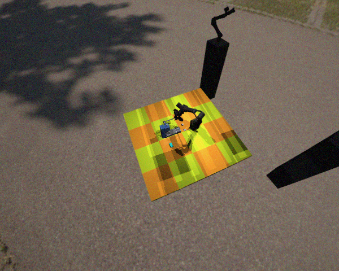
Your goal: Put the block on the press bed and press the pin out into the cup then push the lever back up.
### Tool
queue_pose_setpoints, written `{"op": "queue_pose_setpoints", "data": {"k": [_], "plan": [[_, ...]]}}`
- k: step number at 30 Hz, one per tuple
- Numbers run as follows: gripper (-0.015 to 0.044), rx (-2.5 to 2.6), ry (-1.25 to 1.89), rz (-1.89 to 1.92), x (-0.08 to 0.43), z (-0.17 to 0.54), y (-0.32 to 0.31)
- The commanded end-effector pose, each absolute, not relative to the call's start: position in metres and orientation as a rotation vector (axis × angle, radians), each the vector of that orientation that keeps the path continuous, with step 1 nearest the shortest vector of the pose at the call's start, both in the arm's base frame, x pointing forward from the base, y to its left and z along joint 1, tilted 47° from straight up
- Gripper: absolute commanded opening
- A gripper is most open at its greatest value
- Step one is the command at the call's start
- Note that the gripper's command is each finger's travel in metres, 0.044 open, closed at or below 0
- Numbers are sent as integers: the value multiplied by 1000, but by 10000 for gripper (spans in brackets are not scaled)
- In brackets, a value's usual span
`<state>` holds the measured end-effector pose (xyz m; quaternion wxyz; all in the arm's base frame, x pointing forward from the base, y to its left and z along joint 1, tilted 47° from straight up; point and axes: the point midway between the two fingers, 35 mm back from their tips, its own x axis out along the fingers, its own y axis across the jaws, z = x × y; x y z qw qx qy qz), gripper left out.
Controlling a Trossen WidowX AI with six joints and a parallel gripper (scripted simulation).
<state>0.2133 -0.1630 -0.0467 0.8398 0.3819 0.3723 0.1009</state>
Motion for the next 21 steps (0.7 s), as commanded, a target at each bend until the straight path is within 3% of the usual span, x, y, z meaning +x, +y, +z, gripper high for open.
{"op": "queue_pose_setpoints", "data": {"k": [1,21], "plan": [[0,798,775,212,215,-43,-168],[0,797,776,212,216,-28,-183]]}}
